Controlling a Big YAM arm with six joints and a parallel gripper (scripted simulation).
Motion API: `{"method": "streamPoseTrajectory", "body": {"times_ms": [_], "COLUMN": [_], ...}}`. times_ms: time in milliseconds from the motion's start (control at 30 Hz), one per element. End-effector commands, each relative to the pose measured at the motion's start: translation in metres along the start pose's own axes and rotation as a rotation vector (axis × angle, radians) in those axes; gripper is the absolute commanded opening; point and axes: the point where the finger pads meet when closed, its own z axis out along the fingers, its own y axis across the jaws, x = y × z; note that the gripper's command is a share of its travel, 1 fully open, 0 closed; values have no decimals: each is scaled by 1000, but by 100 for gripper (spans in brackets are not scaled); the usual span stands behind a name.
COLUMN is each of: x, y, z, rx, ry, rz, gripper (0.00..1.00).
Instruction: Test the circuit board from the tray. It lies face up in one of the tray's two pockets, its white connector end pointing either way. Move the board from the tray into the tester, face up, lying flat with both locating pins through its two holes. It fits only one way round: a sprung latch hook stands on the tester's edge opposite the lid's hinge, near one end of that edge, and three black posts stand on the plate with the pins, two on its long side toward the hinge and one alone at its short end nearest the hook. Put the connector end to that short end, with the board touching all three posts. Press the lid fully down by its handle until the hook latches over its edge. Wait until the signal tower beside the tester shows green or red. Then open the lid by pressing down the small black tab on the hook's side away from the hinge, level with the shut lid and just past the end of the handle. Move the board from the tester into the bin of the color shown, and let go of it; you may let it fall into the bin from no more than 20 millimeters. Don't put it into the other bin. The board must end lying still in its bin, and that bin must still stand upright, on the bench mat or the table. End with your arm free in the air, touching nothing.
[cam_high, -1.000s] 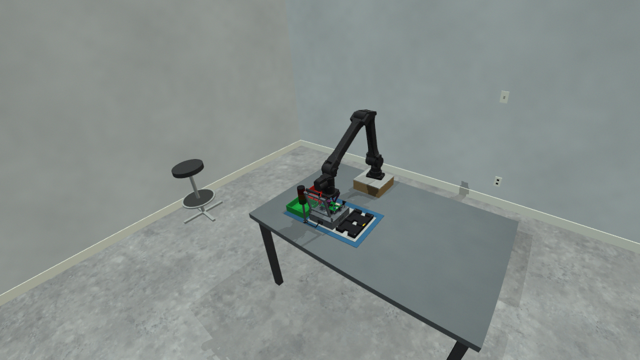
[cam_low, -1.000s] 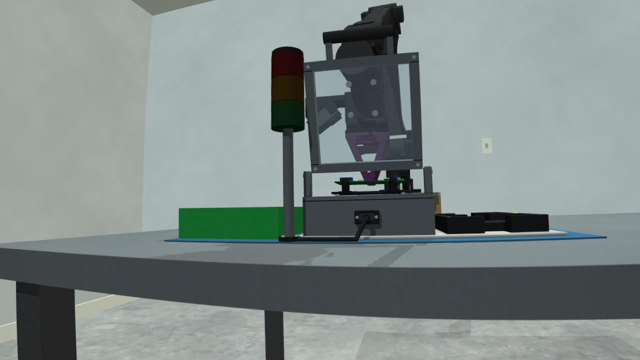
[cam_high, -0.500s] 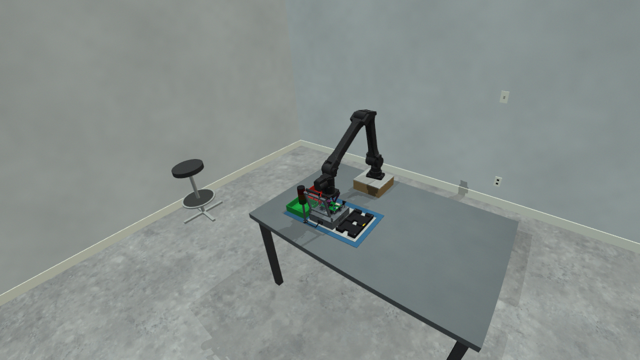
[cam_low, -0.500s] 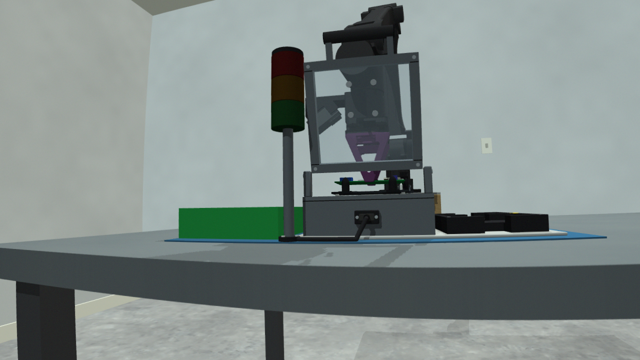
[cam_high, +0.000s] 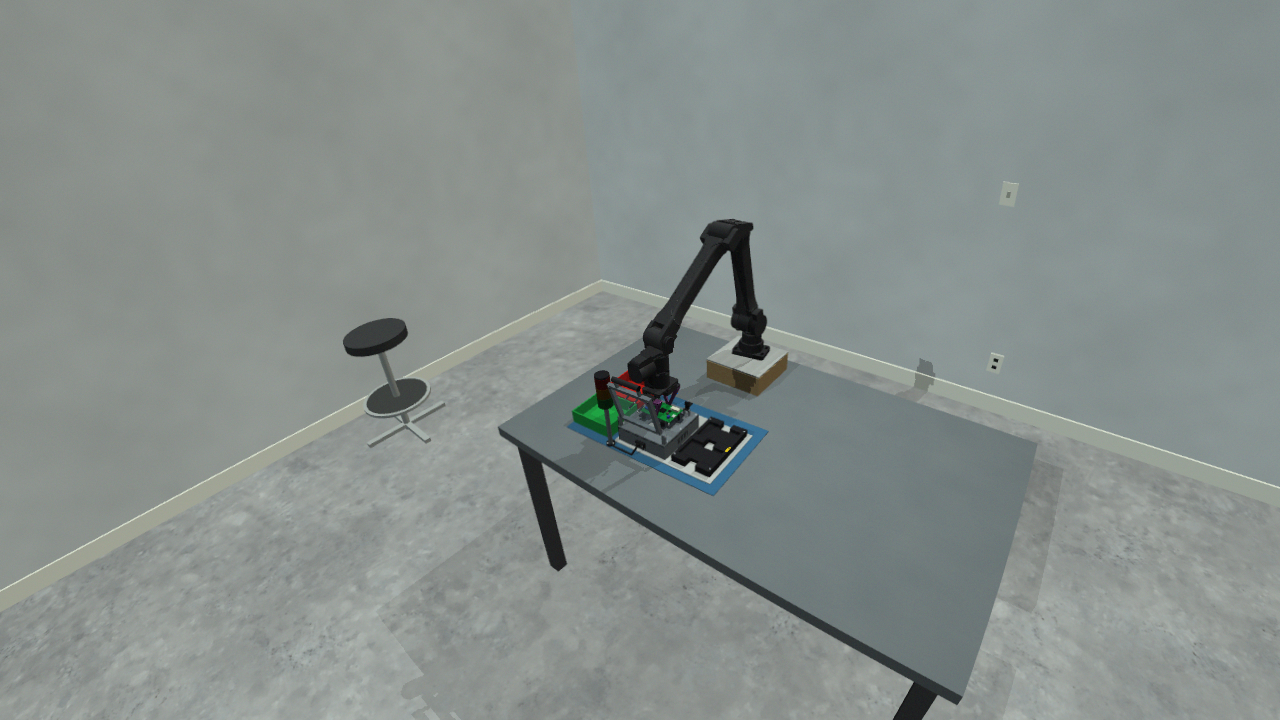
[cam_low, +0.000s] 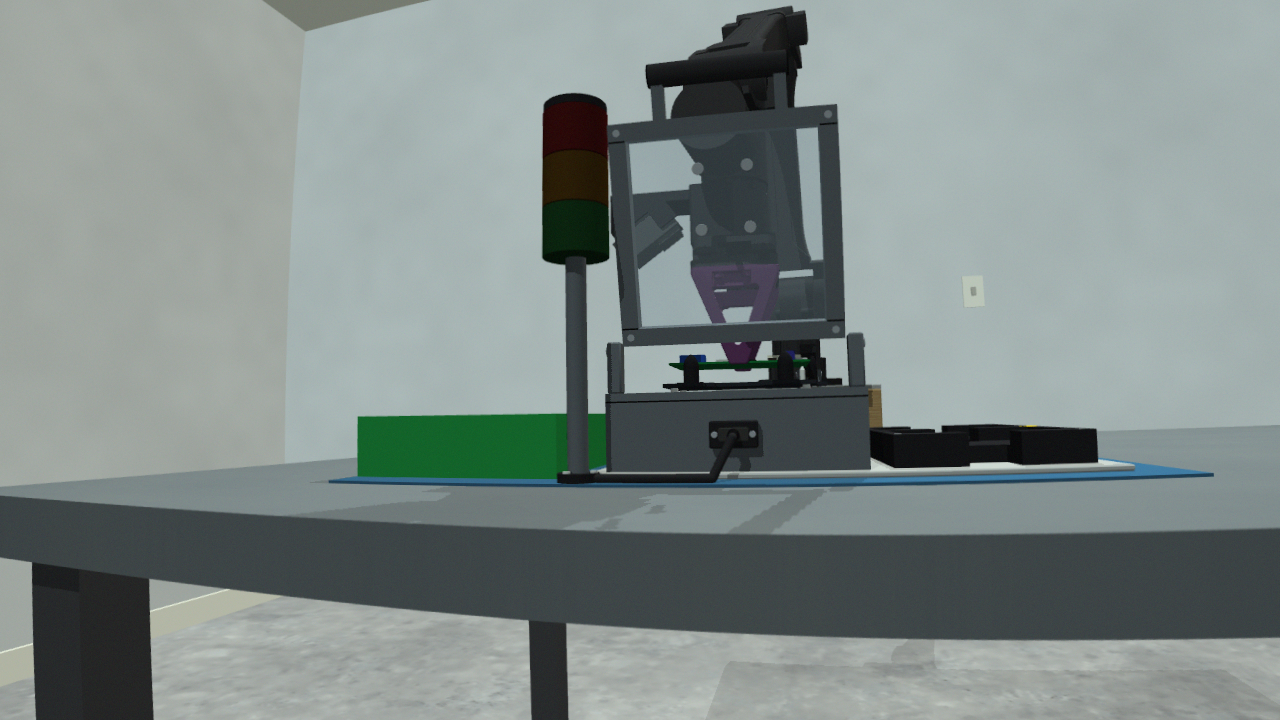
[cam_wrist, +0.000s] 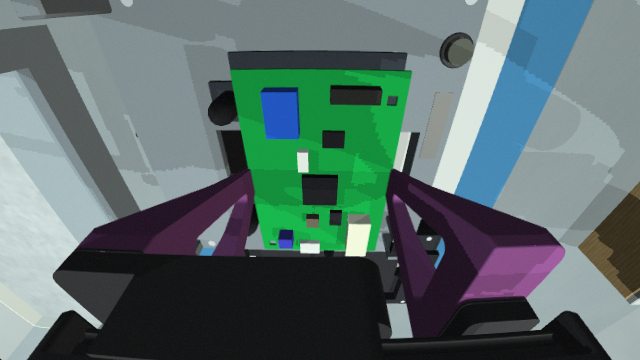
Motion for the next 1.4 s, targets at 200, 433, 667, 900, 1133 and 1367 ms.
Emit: {"method": "streamPoseTrajectory", "body": {"times_ms": [200, 433, 667, 900, 1133, 1367], "x": [7, 7, 7, 7, 8, 8], "y": [7, 4, 5, 5, 3, 3], "z": [7, 10, 11, 12, 13, 13], "rx": [-3, 3, 1, 2, 8, 8], "ry": [-2, -1, -1, -1, -1, -1], "rz": [-5, -5, -5, -5, -5, -5], "gripper": [72, 72, 72, 72, 72, 72]}}
